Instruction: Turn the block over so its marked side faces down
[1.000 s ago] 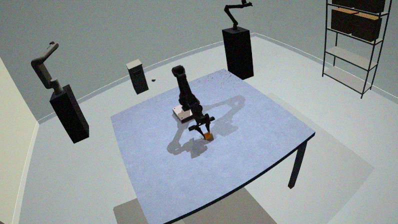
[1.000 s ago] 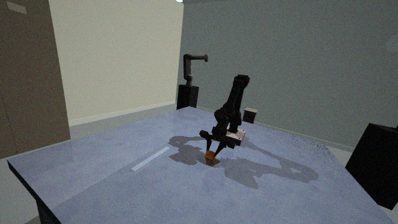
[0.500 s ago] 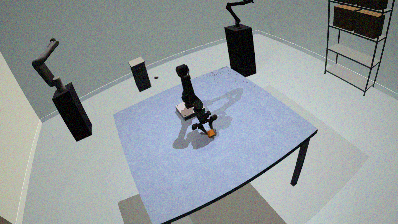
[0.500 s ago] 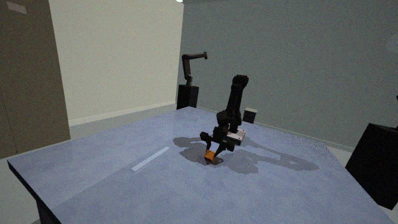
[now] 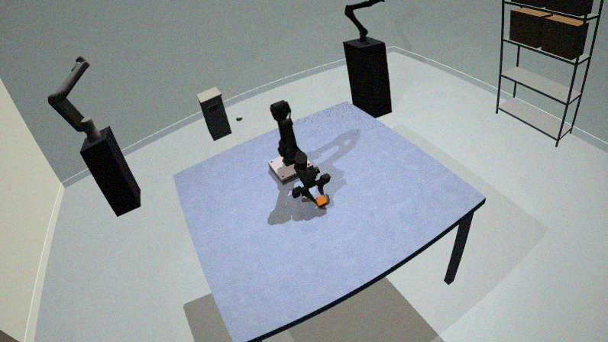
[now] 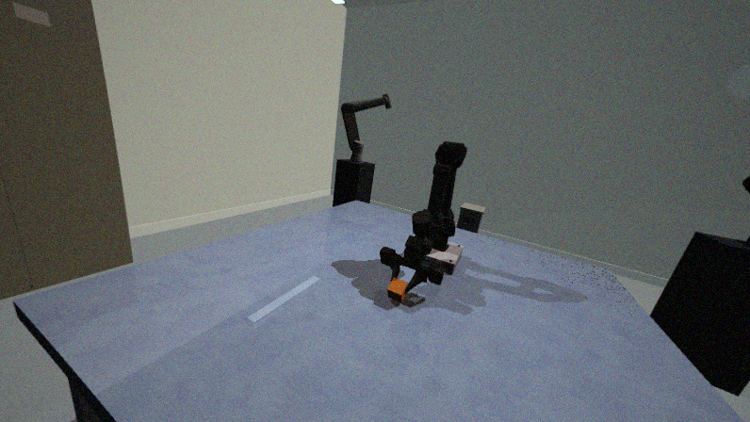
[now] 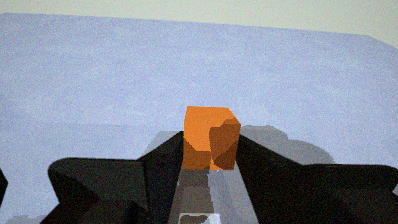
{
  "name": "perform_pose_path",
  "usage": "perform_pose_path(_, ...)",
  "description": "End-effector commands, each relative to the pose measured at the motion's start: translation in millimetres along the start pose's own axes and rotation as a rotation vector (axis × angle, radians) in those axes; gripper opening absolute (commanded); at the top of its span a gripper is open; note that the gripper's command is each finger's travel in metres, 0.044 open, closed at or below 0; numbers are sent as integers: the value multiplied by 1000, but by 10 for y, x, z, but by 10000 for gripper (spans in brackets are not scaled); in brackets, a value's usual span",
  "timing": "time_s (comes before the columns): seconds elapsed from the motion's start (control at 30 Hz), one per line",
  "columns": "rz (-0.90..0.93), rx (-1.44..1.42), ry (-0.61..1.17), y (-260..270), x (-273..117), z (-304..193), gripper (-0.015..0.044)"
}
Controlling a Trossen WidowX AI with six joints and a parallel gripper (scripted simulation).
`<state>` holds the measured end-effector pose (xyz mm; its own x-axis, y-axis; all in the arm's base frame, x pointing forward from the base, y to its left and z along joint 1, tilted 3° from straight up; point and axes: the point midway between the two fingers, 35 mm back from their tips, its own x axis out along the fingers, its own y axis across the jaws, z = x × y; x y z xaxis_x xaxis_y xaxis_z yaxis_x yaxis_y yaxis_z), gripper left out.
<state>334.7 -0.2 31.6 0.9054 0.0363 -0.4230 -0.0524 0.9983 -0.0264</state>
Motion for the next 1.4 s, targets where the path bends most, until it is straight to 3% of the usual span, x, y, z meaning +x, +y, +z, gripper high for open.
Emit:
perform_pose_path(0.0,4,1,-3,6,-6,-14,0)
perform_pose_path(0.3,4,1,-3,6,-6,-14,0)
perform_pose_path(0.87,4,1,-3,6,-6,-14,440)
perform_pose_path(1.37,4,1,-3,6,-6,-14,440)
